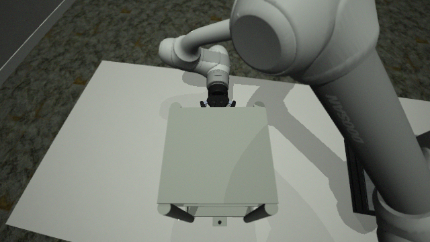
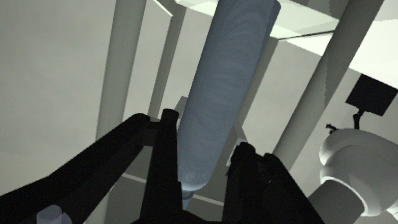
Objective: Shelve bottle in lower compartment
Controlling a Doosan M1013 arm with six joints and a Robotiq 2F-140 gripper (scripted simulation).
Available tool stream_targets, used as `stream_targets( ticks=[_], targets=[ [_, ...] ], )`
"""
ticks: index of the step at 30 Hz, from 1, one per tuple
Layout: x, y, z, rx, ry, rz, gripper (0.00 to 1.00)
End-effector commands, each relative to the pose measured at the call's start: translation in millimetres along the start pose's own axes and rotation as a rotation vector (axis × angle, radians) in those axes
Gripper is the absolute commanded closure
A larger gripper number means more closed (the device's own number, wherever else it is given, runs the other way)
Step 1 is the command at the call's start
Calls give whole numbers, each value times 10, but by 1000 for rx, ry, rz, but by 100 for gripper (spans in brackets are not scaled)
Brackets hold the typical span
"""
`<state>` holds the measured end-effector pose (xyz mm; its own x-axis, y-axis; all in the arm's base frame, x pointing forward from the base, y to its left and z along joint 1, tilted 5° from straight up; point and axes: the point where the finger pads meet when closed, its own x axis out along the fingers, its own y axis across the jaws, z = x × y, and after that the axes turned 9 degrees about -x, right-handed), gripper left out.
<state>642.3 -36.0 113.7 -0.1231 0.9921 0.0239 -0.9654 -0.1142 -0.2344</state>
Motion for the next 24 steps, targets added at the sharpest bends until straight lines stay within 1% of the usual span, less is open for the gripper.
stream_targets(
  ticks=[1, 4, 6, 18, 24],
  targets=[
    [130, -1, 2, 0, 0, 0, 100],
    [220, -1, 2, 0, 0, 0, 100],
    [220, -1, 2, 0, 0, 0, 100],
    [528, -2, 2, 0, 0, 0, 100],
    [602, -2, 2, 0, 0, 0, 100]
  ],
)
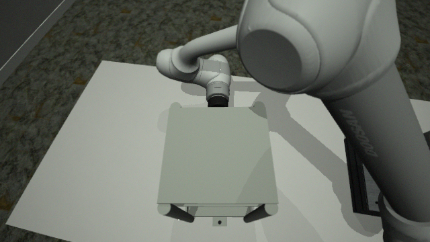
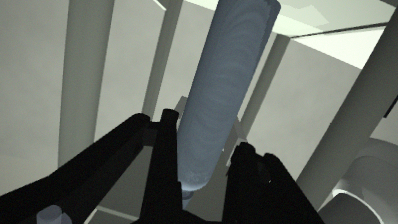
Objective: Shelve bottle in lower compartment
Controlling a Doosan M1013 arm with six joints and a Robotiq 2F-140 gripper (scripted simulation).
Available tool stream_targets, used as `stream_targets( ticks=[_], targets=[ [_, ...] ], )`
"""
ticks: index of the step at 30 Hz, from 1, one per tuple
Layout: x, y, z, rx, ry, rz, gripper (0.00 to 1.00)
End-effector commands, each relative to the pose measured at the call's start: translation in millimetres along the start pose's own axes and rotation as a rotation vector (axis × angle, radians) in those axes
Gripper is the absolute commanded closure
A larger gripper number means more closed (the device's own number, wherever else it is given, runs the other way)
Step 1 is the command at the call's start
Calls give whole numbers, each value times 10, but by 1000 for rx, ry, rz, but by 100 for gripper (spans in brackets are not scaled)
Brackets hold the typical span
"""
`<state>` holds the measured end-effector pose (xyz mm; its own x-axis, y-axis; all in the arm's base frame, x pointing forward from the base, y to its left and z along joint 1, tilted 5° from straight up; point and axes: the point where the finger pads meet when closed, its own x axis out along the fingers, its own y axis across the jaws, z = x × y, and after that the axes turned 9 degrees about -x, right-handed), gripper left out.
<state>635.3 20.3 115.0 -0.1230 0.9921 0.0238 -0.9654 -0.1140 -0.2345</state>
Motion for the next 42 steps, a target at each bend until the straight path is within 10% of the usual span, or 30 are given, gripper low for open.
stream_targets(
  ticks=[1, 42],
  targets=[
    [52, -1, 2, 0, 0, 0, 100],
    [179, -1, 2, 0, 0, 0, 100]
  ],
)
